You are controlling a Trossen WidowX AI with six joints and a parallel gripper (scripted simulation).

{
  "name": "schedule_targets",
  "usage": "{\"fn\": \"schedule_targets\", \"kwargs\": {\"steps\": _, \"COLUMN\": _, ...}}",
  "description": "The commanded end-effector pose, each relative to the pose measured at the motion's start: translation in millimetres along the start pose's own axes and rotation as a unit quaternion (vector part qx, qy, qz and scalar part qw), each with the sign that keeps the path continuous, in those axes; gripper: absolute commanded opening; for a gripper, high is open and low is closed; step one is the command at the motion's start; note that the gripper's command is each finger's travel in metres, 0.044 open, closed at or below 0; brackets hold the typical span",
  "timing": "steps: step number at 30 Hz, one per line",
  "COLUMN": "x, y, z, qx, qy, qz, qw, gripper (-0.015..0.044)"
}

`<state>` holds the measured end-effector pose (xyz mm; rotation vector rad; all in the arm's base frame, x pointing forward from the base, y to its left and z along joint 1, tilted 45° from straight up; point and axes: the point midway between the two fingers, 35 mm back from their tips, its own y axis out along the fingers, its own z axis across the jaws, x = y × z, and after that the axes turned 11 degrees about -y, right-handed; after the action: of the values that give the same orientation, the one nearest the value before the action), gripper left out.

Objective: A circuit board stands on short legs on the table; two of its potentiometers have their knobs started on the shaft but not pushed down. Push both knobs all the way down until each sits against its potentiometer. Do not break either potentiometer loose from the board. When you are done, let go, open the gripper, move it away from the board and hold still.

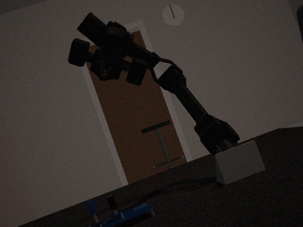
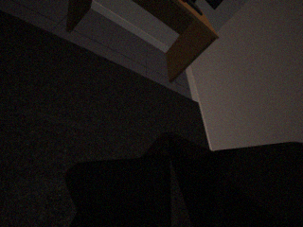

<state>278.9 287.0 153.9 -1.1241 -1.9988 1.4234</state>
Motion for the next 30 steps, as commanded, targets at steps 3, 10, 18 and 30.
{"fn": "schedule_targets", "kwargs": {"steps": 3, "x": -20, "y": 12, "z": 3, "qx": 0.025, "qy": 0.092, "qz": 0.036, "qw": 0.995, "gripper": 0.0}}
{"fn": "schedule_targets", "kwargs": {"steps": 10, "x": -45, "y": 27, "z": 11, "qx": 0.052, "qy": 0.199, "qz": 0.082, "qw": 0.975, "gripper": 0.0}}
{"fn": "schedule_targets", "kwargs": {"steps": 18, "x": -73, "y": 42, "z": 22, "qx": 0.073, "qy": 0.317, "qz": 0.137, "qw": 0.935, "gripper": 0.0}}
{"fn": "schedule_targets", "kwargs": {"steps": 30, "x": -113, "y": 59, "z": 42, "qx": 0.086, "qy": 0.474, "qz": 0.232, "qw": 0.845, "gripper": 0.0}}
